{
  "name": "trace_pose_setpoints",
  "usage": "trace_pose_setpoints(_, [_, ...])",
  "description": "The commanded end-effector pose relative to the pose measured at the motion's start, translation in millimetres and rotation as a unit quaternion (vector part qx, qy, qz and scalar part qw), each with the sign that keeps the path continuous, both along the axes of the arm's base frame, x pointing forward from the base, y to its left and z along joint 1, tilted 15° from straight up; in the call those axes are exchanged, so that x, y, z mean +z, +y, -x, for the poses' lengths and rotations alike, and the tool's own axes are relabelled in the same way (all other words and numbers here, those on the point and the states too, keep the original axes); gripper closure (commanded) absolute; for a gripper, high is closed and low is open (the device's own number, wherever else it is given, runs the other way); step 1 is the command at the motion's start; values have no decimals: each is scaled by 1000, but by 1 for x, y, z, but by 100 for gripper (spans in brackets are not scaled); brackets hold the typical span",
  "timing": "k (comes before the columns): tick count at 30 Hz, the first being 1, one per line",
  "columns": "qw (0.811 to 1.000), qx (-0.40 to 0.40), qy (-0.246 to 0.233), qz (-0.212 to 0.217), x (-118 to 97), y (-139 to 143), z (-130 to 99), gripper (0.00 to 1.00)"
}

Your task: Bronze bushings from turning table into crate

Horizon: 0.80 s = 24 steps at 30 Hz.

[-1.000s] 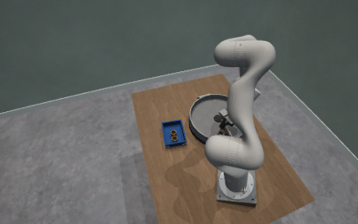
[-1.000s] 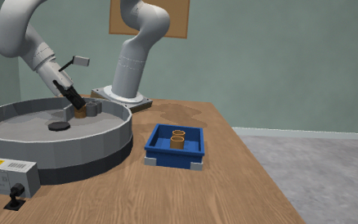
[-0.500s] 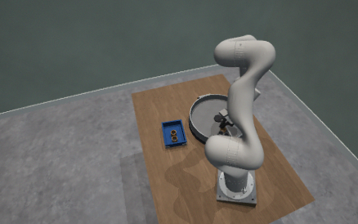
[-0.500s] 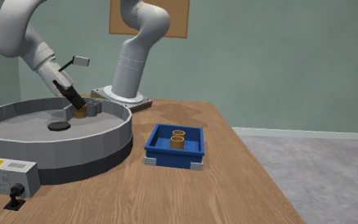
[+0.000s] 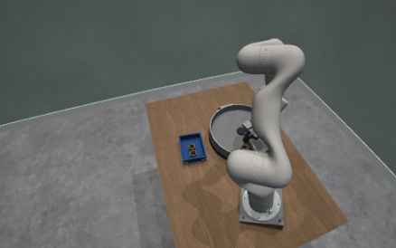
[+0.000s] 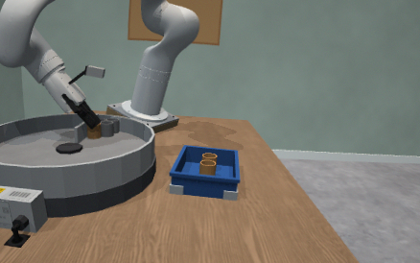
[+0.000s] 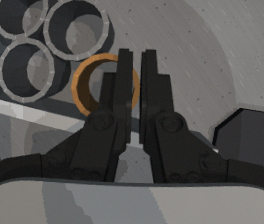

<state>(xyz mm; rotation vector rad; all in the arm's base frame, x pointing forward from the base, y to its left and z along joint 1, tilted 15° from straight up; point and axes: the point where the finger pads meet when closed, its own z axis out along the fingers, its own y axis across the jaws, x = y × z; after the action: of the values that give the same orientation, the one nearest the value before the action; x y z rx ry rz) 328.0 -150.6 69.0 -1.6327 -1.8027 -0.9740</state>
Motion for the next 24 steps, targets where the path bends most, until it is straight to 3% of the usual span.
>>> trace_pose_setpoints(1, [1000,0,-1,1,0,-1,0,100])
trace_pose_setpoints(13, [1000,0,-1,1,3,-1,0,100])
trace_pose_setpoints(24, [1000,0,-1,1,39,-9,6,100])
